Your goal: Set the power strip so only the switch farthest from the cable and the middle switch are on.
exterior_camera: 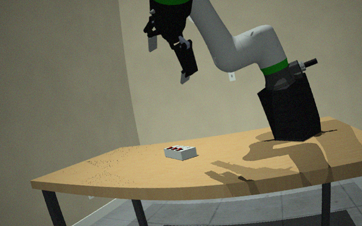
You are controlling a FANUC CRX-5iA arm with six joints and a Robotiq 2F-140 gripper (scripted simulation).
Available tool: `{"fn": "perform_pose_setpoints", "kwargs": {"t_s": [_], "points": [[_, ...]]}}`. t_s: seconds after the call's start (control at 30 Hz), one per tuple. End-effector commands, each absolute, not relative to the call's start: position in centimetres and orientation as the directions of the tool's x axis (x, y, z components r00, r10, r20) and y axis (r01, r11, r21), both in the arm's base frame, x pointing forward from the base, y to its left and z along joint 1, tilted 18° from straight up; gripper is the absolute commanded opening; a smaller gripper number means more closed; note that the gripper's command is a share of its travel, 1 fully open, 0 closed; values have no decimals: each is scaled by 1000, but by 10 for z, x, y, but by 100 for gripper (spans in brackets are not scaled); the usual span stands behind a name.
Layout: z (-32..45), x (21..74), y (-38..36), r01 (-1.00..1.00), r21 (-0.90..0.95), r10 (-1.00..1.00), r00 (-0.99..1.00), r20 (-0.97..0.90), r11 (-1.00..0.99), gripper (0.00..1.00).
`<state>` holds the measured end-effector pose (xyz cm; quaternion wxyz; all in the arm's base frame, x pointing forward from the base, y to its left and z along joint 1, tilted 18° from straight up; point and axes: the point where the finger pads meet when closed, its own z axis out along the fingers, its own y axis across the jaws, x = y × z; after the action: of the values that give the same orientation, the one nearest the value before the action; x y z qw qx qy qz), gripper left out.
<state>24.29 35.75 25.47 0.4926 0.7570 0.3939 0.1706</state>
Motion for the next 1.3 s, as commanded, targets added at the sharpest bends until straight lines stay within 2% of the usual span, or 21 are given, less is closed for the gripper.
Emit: {"fn": "perform_pose_setpoints", "kwargs": {"t_s": [0.0, 0.57, 0.7, 0.8, 0.9, 0.93, 1.1, 1.13, 1.27], "points": [[255, 243, 358, 428, 880, 765, 631, -129, -205, 100], [255, 243, 358, 428, 880, 764, 632, -129, -205, 100], [242, 255, 351, 412, 868, 737, 671, -83, -276, 100], [212, 283, 335, 348, 825, 644, 765, 26, -446, 100], [197, 295, 327, 305, 796, 586, 807, 75, -522, 100], [182, 309, 318, 248, 758, 510, 851, 128, -603, 100], [165, 322, 308, 172, 710, 414, 892, 181, -683, 100], [147, 336, 297, 79, 650, 297, 926, 232, -756, 100], [129, 350, 285, -32, 580, 160, 947, 277, -814, 100]]}}
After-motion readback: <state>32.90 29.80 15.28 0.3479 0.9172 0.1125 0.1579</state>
